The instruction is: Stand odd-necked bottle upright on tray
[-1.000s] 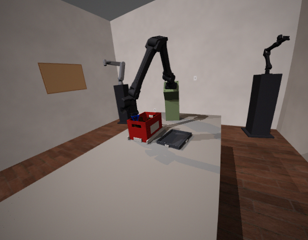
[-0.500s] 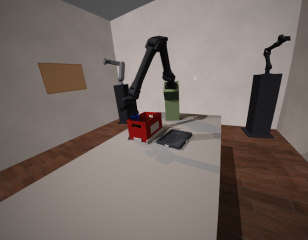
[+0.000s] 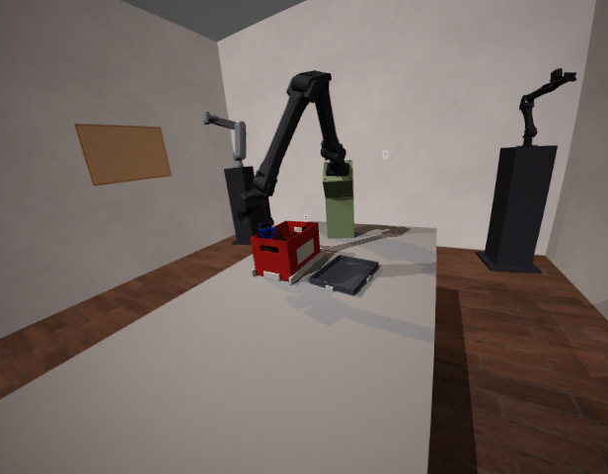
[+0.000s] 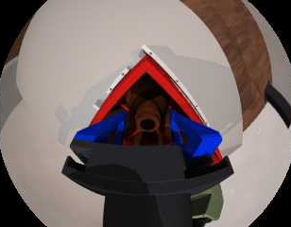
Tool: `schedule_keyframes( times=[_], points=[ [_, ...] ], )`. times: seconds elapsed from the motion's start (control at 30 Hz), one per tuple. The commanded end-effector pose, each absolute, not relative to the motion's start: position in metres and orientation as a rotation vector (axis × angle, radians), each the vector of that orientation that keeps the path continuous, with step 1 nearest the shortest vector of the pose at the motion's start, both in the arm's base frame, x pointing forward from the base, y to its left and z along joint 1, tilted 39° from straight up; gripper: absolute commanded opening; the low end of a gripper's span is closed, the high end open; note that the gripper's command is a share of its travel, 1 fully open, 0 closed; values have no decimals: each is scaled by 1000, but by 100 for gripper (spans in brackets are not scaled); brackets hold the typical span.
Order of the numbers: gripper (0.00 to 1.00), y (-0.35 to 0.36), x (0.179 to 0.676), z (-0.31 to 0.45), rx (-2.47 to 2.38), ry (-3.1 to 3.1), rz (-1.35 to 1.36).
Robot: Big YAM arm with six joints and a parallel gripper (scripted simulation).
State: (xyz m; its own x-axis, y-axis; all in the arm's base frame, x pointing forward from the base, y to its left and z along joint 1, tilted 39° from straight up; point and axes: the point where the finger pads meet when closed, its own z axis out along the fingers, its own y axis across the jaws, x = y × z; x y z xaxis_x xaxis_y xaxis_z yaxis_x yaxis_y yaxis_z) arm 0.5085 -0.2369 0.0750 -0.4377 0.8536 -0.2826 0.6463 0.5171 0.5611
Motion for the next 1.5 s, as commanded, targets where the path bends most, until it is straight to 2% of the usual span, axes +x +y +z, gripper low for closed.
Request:
schedule_keyframes(
  times=[0.0,0.17,0.2,0.67,0.77,0.83,1.03,1.47],
  points=[
    [61,-240,515,93,1202,2199,505],
    [61,-245,507,96,1208,2197,499],
    [61,-243,503,77,1231,2226,505],
    [61,-246,474,121,1215,2206,498],
    [61,-232,478,104,1214,2254,517],
    [61,-245,469,129,1212,2209,499],
    [61,-247,457,142,1215,2207,498],
    [61,-244,453,143,1216,2221,503]
  ],
)
